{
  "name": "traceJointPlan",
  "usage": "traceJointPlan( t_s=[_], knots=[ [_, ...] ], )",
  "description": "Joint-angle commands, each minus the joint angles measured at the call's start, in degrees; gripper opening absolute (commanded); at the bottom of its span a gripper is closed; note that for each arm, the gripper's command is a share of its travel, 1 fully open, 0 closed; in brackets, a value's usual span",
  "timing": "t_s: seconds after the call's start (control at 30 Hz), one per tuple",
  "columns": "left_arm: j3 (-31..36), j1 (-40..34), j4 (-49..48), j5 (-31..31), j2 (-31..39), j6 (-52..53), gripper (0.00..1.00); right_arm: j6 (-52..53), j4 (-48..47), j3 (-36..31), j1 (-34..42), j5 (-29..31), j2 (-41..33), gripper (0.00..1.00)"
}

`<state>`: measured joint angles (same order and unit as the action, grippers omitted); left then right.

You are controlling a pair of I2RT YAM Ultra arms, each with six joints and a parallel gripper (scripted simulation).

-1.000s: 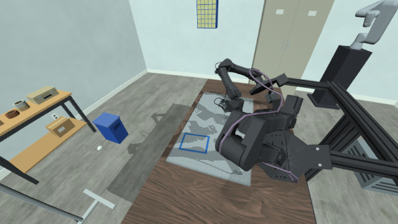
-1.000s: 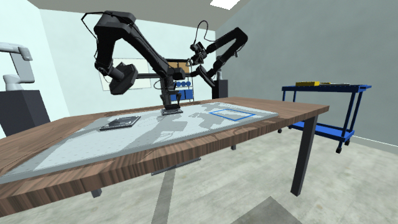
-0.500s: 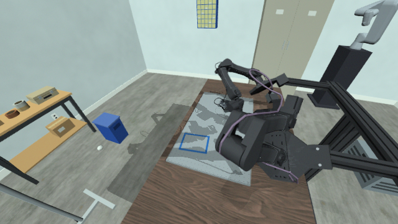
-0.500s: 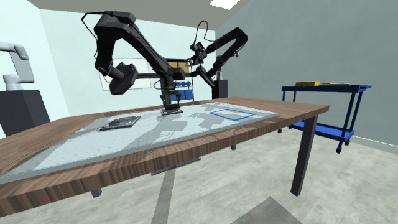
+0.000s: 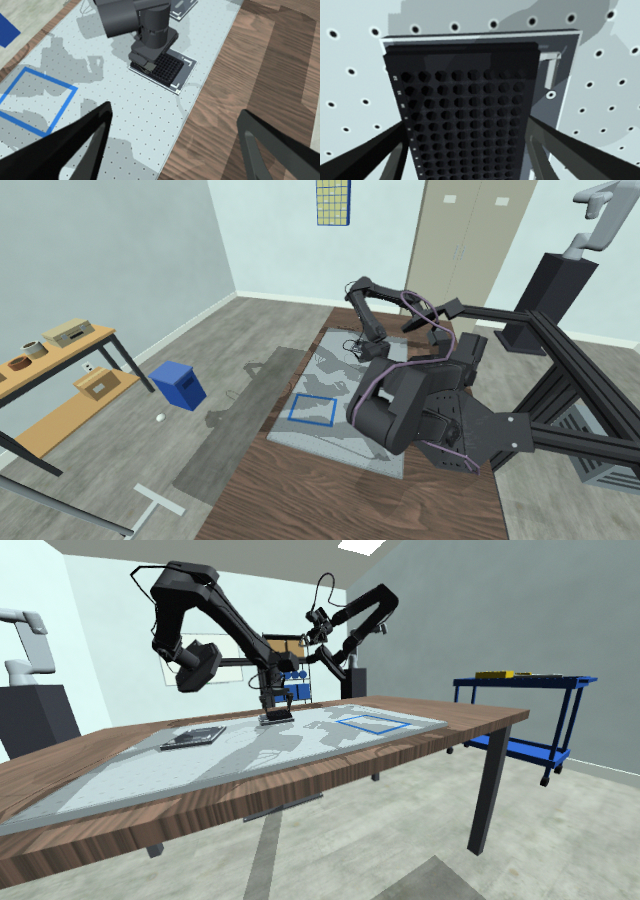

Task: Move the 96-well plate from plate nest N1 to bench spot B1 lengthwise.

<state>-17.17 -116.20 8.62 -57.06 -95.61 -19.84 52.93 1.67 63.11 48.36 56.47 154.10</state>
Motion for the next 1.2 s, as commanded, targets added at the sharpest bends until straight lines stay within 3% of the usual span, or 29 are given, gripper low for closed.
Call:
traceJointPlan(
  t_s=[0.0, 0.27, 0.43, 1.17],
  knots=[
    [-1.65, -0.46, 0.55, -0.23, -0.69, -0.35, 1.0, -2.82, -1.98, -0.56, -1.73, 0.95, 2.44, 0.78],
    [-1.65, -0.46, 0.55, -0.23, -0.69, -0.35, 1.0, -2.01, -0.94, -0.04, -1.44, 1.13, 2.18, 0.78],
    [-1.65, -0.46, 0.55, -0.23, -0.69, -0.35, 1.0, 1.18, 6.65, 3.89, 0.65, 1.12, 0.89, 0.78],
    [-1.65, -0.46, 0.55, -0.23, -0.69, -0.35, 1.0, 3.16, 9.39, 4.58, 1.59, 0.57, 0.65, 0.78]
  ],
)
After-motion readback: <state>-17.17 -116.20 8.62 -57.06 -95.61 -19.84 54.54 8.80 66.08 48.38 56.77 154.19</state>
